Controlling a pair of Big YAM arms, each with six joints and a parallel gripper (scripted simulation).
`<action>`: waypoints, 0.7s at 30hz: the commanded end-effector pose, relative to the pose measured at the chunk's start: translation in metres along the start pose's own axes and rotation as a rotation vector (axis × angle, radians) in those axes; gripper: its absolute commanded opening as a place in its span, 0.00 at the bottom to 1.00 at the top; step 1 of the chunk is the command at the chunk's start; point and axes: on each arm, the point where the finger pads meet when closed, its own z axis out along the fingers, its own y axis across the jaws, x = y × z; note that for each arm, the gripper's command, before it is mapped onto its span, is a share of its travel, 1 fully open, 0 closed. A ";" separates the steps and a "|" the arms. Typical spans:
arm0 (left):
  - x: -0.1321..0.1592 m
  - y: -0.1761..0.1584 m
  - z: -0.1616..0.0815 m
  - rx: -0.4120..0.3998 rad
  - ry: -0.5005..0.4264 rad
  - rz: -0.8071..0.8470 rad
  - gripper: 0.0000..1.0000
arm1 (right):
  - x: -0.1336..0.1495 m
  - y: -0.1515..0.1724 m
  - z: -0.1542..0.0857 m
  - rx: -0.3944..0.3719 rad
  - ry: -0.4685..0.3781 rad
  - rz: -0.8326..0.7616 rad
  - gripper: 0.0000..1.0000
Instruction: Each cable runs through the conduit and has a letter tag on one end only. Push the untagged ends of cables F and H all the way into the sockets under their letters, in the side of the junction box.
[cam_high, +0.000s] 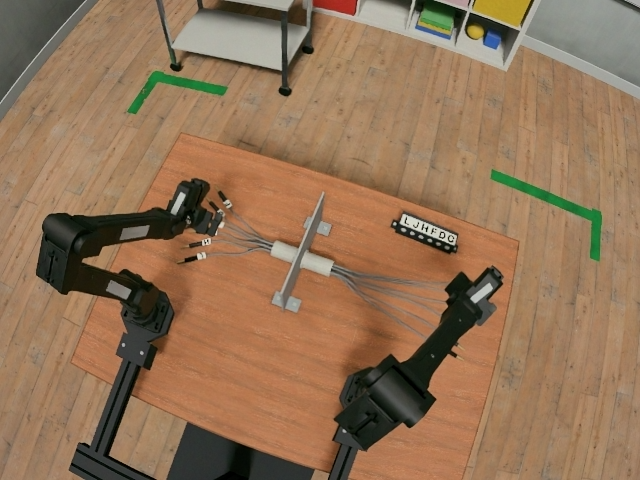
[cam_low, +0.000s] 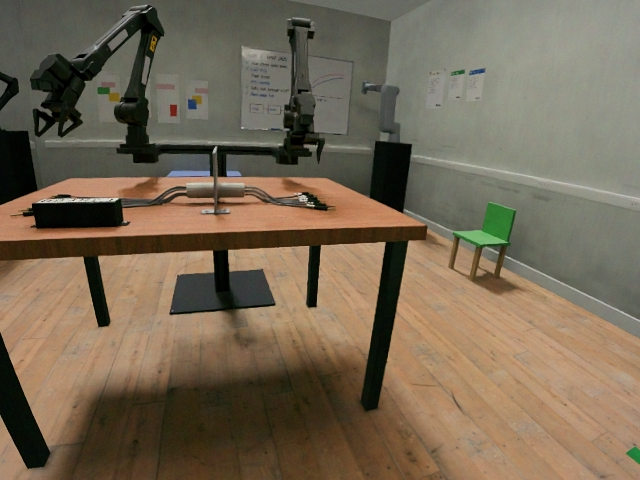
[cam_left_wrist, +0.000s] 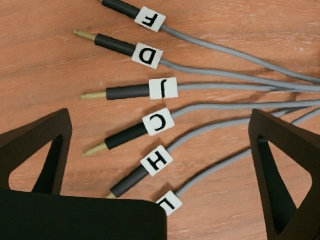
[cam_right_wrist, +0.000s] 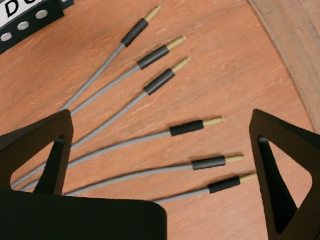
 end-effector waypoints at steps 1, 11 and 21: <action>-0.015 0.000 -0.002 0.001 -0.039 -0.010 1.00 | -0.011 0.001 -0.001 0.000 -0.031 0.002 1.00; -0.017 0.007 0.008 -0.018 0.009 -0.126 0.55 | -0.011 0.001 -0.001 0.000 -0.032 0.002 1.00; -0.064 0.039 0.073 -0.163 0.130 -0.587 0.35 | -0.011 0.001 -0.001 0.000 -0.032 0.002 1.00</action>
